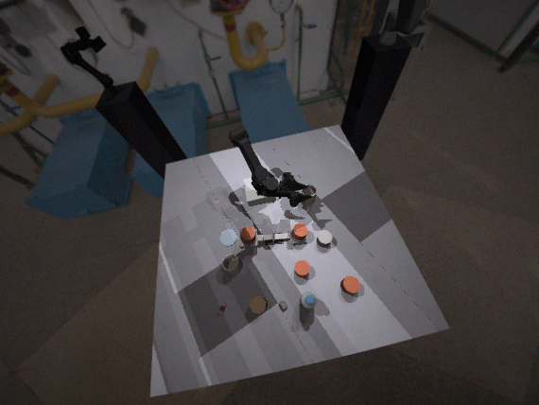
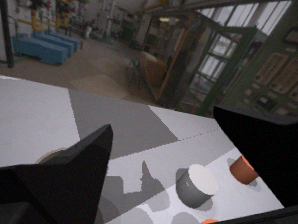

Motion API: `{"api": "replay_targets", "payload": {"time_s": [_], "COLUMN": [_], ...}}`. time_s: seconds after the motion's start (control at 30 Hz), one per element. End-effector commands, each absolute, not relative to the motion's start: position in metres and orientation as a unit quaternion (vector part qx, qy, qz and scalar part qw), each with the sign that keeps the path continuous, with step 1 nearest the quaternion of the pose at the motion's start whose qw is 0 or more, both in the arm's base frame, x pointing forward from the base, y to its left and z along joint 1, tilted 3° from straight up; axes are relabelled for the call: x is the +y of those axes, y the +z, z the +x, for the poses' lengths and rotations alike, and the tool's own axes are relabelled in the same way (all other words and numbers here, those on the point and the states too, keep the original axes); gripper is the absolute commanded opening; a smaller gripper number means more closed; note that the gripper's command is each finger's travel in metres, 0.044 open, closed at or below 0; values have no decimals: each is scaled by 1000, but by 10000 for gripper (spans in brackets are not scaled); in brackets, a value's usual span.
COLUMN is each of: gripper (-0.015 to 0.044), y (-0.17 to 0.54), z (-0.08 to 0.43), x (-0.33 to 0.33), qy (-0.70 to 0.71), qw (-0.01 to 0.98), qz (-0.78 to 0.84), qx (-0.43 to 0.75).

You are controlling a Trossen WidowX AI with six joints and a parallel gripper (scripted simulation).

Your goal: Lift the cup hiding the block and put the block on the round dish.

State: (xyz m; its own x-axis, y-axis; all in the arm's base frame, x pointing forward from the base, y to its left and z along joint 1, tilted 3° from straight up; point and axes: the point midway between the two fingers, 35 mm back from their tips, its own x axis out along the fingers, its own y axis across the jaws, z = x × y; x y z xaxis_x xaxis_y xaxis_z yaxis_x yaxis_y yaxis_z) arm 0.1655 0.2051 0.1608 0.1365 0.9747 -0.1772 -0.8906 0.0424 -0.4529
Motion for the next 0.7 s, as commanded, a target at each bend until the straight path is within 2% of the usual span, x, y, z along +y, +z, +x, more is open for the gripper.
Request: {"api": "replay_targets", "payload": {"time_s": [0.0,0.67], "gripper": [440,440], "y": [164,164], "z": [177,208], "x": [203,171], "qy": [625,449], "qw": [749,858], "qz": [-216,-123], "qx": [-31,218]}}
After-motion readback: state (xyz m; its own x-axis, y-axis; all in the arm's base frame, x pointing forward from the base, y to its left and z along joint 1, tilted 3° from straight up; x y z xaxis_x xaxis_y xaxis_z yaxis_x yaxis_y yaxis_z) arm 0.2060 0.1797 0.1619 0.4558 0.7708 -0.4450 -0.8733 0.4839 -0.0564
